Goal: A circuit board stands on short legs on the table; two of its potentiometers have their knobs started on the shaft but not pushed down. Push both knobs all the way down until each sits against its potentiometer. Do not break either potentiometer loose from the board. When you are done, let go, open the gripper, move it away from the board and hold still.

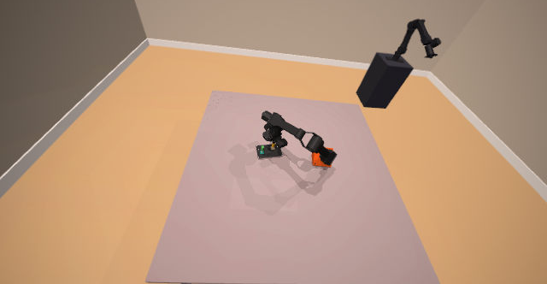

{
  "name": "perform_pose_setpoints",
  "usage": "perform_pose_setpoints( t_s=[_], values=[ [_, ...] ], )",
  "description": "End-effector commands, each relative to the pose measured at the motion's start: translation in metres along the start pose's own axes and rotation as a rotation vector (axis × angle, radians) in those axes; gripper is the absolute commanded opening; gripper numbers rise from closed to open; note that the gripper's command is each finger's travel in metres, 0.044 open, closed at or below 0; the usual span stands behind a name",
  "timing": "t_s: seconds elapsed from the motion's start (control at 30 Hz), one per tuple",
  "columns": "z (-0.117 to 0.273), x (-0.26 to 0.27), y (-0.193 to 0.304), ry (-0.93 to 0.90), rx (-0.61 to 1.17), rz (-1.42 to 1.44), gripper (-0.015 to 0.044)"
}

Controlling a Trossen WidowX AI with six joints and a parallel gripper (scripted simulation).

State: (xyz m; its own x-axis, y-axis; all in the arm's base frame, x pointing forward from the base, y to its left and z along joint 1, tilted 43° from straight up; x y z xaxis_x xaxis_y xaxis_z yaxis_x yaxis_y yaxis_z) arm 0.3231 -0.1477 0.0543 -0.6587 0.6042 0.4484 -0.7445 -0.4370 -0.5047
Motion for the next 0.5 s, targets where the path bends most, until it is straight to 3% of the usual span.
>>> perform_pose_setpoints(
  t_s=[0.0, 0.47],
  values=[
    [-0.0102, -0.0006, -0.0032, -0.011, 0.002, 0.012, 0.0],
    [-0.0128, -0.0006, -0.0032, -0.011, 0.002, 0.012, 0.0]
  ],
)
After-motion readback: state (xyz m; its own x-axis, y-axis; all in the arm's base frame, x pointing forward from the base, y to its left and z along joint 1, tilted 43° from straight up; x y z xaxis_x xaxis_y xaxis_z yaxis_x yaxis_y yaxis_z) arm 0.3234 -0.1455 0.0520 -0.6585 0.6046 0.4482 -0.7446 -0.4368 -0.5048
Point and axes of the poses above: the point midway between the two fingers, 35 mm back from their tips, its own z axis back along the fingers, its own x axis across the jaws, y = z × x, the point moved 6 cm from there along z, back along the fingers, and after that the axes turned 12 degrees about z, right-handed, at the moved point
